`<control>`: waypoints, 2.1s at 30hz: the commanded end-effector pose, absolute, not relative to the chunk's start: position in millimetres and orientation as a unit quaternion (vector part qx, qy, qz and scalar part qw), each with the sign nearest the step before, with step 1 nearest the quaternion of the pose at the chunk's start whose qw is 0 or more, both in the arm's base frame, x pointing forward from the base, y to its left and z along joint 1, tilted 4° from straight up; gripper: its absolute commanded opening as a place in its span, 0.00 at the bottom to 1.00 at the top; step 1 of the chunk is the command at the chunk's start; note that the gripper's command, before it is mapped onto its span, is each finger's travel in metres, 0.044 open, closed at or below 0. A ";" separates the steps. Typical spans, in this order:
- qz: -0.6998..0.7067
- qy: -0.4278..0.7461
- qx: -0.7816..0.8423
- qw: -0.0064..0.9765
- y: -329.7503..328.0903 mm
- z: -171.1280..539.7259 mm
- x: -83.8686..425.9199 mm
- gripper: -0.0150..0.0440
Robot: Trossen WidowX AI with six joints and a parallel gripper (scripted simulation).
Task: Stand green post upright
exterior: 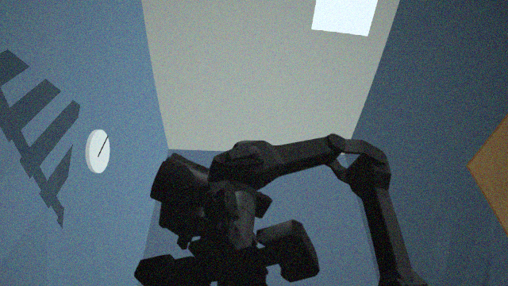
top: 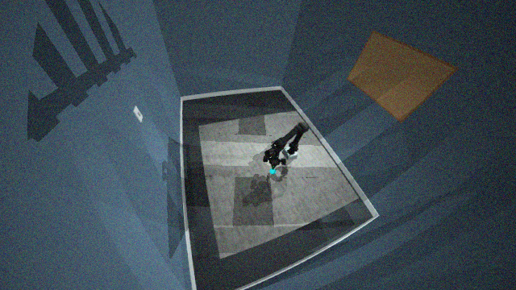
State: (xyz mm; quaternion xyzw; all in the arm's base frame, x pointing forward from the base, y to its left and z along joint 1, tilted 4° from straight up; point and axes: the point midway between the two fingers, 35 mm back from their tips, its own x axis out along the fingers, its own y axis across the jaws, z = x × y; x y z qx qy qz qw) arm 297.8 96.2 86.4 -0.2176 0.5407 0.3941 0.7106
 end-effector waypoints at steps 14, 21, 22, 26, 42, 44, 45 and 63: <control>0.402 0.506 -0.173 0.743 95.3 78.6 303.3 0.29; 0.405 0.489 -0.158 0.756 94.7 76.6 306.1 0.29; 0.406 0.487 -0.156 0.758 94.6 76.4 306.4 0.29; 0.408 0.477 -0.147 0.765 94.1 75.5 307.9 0.29; 0.416 0.436 -0.115 0.790 91.6 73.1 312.4 0.29; 0.417 0.431 -0.111 0.792 91.3 73.0 312.9 0.29; 0.417 0.429 -0.109 0.794 91.1 72.9 313.1 0.29; 0.427 0.380 -0.078 0.817 86.9 72.9 315.2 0.29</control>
